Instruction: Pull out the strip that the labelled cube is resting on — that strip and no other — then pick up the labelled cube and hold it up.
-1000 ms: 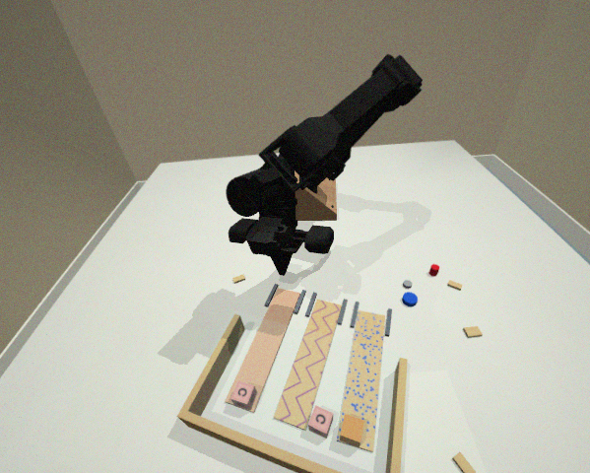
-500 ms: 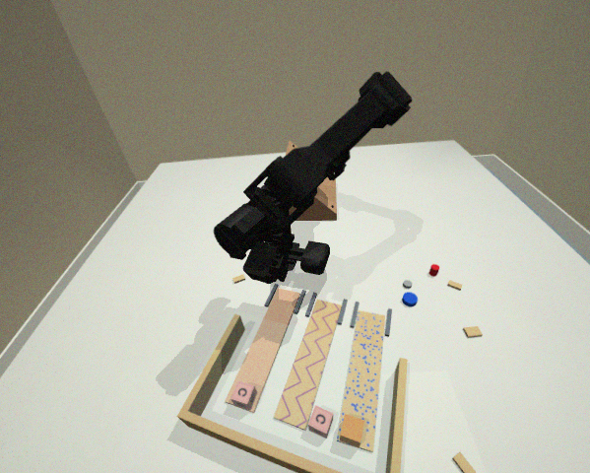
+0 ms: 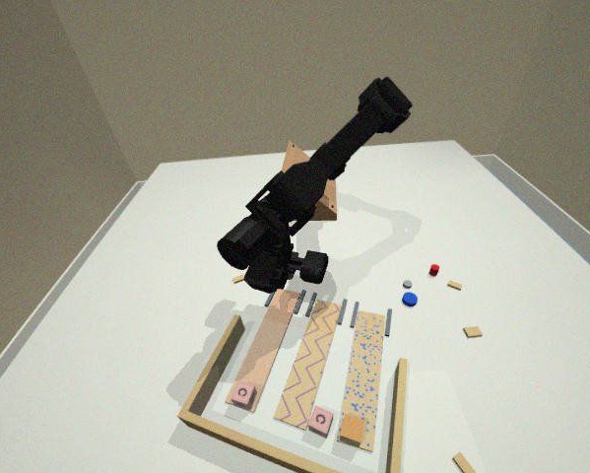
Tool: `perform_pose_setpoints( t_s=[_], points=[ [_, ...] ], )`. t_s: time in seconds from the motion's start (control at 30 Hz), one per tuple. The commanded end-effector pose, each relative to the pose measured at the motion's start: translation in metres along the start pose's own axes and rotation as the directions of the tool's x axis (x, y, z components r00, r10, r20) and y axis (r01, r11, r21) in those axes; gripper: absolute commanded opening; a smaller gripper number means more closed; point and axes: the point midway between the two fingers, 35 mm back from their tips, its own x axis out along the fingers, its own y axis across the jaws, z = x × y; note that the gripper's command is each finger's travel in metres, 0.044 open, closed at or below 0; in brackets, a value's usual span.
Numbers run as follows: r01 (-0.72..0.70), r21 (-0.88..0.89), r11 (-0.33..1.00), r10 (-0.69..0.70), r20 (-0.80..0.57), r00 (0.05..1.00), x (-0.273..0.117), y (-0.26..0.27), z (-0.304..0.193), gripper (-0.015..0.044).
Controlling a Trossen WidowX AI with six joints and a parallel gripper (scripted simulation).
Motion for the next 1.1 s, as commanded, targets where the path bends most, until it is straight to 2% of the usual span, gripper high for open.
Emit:
perform_pose_setpoints(
  t_s=[0.0,0.77,1.07],
  points=[
    [-0.004,0.005,1.0,0.004,-0.006,1.0,0.01,0.0,-0.001,0.0],
    [-0.007,0.005,1.0,0.007,-0.007,1.0,0.047,0.0,-0.004,0.0],
    [-0.007,0.005,1.0,0.007,-0.007,1.0,0.048,0.0,-0.004,0.0]
  ],
)
